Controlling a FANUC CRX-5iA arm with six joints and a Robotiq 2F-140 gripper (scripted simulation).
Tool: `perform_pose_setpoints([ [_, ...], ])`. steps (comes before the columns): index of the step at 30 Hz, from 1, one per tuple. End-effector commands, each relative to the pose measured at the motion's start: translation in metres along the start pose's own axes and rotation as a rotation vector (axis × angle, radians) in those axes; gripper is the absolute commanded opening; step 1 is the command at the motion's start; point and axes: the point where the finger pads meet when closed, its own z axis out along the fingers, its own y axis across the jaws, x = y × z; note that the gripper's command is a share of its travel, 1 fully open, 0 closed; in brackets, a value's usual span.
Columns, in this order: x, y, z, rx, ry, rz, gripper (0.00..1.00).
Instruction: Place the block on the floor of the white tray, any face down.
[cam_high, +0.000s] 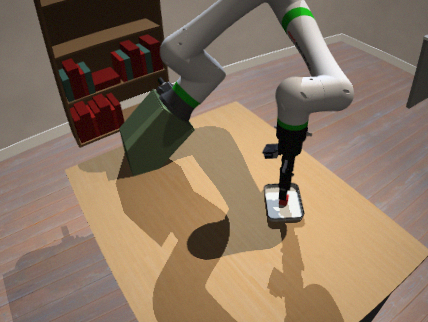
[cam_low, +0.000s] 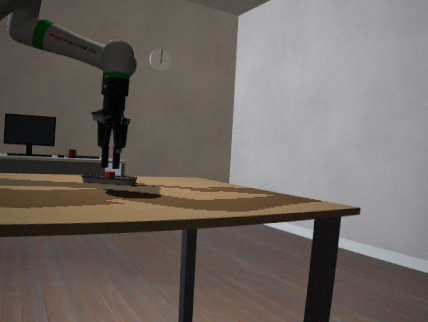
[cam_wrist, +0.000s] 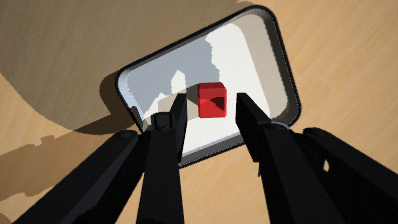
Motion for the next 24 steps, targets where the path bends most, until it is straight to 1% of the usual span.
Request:
perform_pose_setpoints([
  [1,0.0,0.0,-0.011,0.001,-0.001,0.0,0.36],
  [3,0.0,0.0,-0.011,0.001,-0.001,0.0,0.36],
  [10,0.0,0.0,-0.022,0.001,-0.001,0.0,0.36],
  [21,0.0,0.0,-0.023,0.001,-0.001,0.0,0.36],
  [23,0.006,0.001,-0.023,0.001,-0.001,0.0,0.36],
  [24,0.017,0.005,-0.023,0.001,-0.001,0.0,0.36],
])
